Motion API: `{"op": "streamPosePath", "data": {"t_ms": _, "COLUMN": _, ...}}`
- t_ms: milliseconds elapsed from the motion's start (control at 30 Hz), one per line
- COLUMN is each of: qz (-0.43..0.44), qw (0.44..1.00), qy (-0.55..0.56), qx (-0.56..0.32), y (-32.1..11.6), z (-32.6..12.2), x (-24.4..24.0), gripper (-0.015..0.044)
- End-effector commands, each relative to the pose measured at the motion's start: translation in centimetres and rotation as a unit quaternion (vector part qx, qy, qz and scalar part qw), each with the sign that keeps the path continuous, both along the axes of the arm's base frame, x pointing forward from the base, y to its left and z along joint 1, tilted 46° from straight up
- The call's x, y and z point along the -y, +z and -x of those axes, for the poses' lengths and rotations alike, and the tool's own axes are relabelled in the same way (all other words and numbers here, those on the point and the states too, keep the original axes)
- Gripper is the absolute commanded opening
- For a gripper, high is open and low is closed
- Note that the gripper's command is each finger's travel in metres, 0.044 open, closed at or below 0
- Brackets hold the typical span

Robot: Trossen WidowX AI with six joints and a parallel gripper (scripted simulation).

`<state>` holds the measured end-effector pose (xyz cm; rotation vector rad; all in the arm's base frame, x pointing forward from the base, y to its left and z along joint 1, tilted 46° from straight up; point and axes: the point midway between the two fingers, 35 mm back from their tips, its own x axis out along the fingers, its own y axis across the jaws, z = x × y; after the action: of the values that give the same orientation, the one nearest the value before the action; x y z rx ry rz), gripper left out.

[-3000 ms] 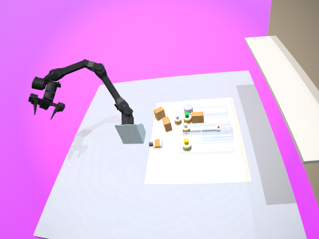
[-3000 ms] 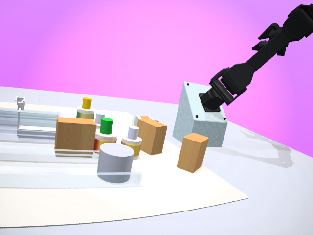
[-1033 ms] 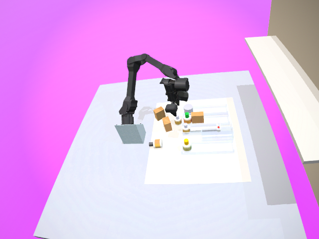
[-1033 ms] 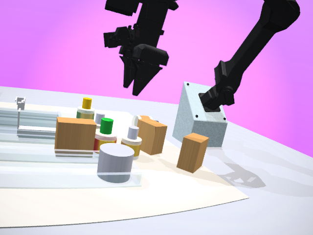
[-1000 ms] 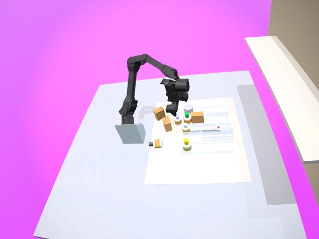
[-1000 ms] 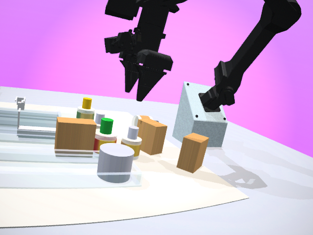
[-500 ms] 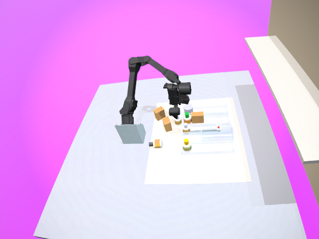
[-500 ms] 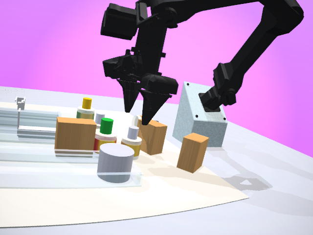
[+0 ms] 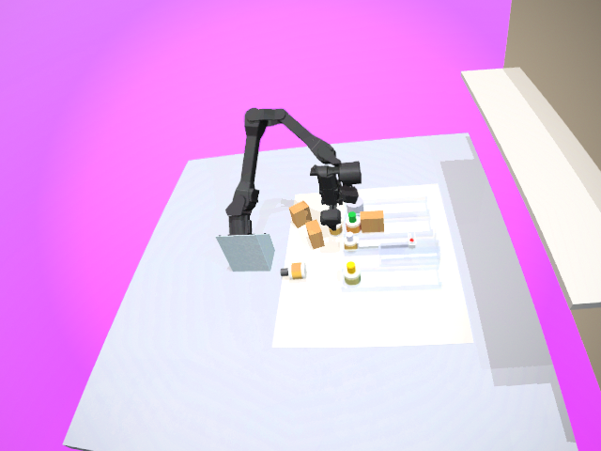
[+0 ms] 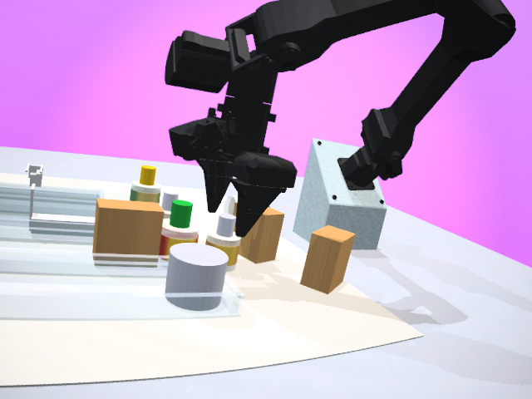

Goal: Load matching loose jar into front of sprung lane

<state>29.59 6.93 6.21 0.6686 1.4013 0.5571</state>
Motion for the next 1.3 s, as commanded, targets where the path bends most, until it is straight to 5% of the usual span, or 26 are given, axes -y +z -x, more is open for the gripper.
{"op": "streamPosePath", "data": {"t_ms": 0, "qz": -0.003, "qw": 1.0, "qy": -0.002, "qx": -0.005, "y": -0.6, "z": 0.1, "x": -0.5, "gripper": 0.044}}
{"op": "streamPosePath", "data": {"t_ms": 500, "qz": -0.004, "qw": 1.0, "qy": -0.002, "qx": -0.005, "y": -2.1, "z": -0.1, "x": -2.1, "gripper": 0.044}}
{"op": "streamPosePath", "data": {"t_ms": 833, "qz": -0.004, "qw": 1.0, "qy": -0.002, "qx": -0.005, "y": -2.1, "z": -0.1, "x": -2.1, "gripper": 0.0177}}
{"op": "streamPosePath", "data": {"t_ms": 967, "qz": -0.004, "qw": 1.0, "qy": -0.002, "qx": -0.005, "y": -2.1, "z": -0.1, "x": -2.1, "gripper": 0.0151}}
{"op": "streamPosePath", "data": {"t_ms": 1167, "qz": -0.001, "qw": 1.0, "qy": 0.002, "qx": -0.003, "y": -1.6, "z": 0.0, "x": -1.4, "gripper": 0.0}}
{"op": "streamPosePath", "data": {"t_ms": 1267, "qz": 0.002, "qw": 1.0, "qy": 0.009, "qx": -0.001, "y": -0.9, "z": 0.2, "x": -0.4, "gripper": 0.0}}
